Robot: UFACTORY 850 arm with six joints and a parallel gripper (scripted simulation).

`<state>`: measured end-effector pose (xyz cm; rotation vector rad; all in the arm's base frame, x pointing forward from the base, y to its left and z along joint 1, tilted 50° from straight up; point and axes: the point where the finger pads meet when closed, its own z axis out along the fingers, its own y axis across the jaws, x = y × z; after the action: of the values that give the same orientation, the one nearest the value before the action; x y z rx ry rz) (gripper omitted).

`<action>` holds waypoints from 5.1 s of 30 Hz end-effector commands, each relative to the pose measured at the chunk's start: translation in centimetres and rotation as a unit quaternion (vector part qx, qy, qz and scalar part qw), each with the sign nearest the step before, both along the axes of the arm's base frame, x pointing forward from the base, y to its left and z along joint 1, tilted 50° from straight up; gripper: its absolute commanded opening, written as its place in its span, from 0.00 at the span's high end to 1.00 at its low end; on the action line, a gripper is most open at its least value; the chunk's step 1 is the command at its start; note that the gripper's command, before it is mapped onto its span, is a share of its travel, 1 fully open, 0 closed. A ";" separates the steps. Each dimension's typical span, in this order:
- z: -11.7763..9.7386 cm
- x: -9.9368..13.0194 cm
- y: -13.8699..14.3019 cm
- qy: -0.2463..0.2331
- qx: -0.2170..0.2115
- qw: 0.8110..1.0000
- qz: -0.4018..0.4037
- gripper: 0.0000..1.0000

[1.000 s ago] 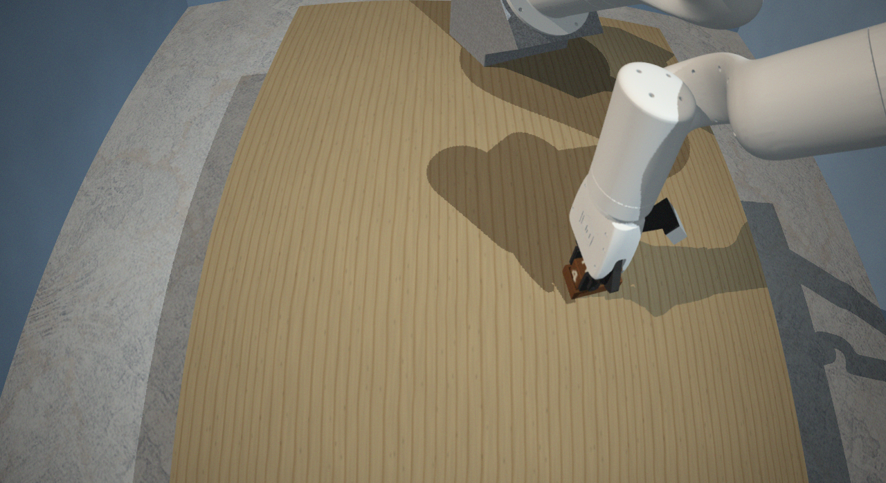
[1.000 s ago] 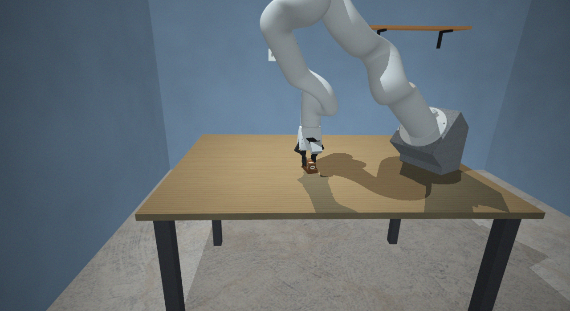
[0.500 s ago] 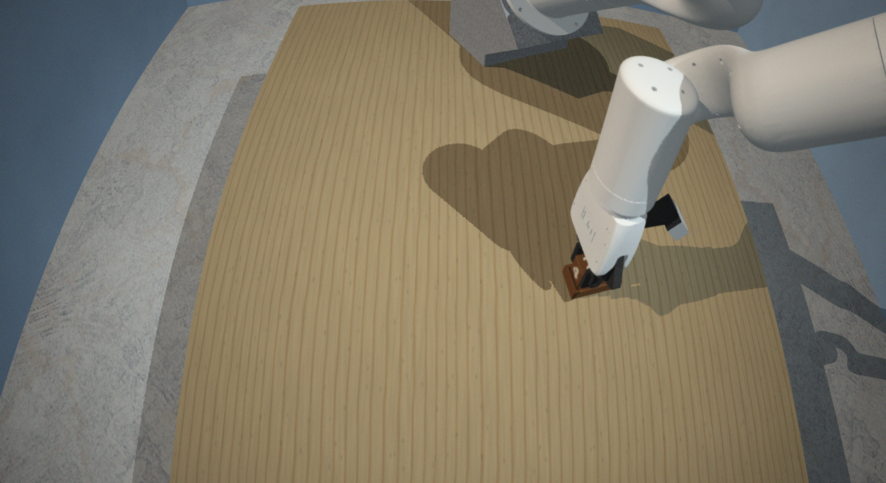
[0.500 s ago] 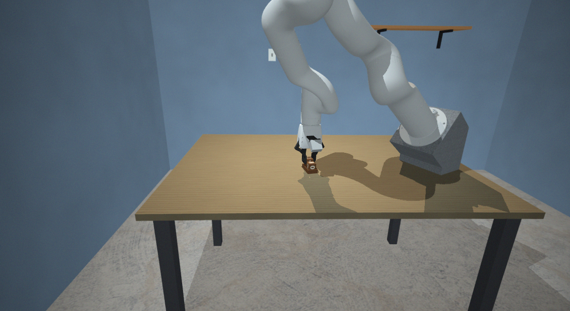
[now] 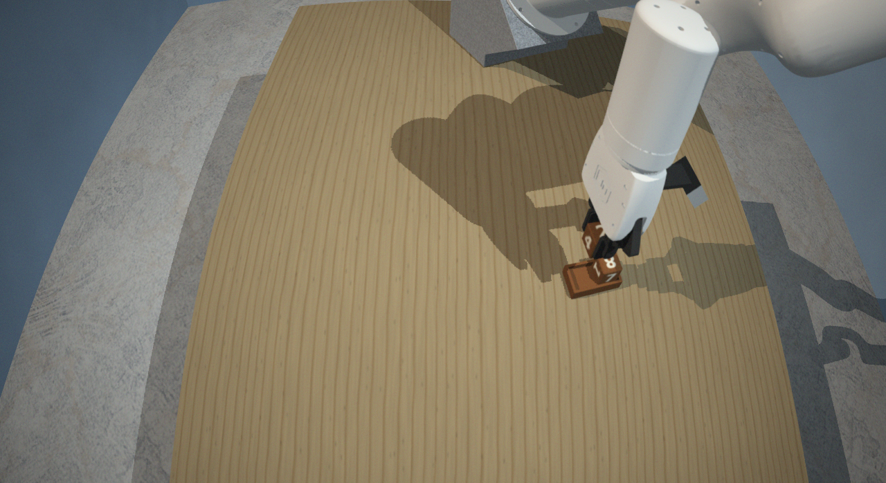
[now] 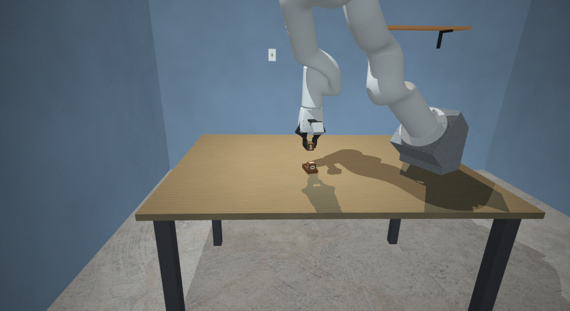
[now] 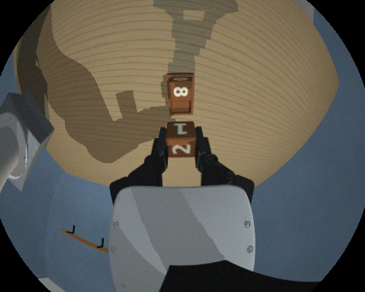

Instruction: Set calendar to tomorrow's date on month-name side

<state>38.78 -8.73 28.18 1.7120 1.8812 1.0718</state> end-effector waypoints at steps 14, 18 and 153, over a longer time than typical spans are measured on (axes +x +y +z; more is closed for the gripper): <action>1.5 -1.5 -0.6 0.003 0.003 1.000 0.003 0.71; 1.5 -1.3 -1.1 0.001 0.000 1.000 -0.007 0.71; -1.1 1.2 -9.0 0.203 0.509 0.706 -0.449 0.71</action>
<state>39.81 -17.80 27.19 3.1257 0.1482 1.3882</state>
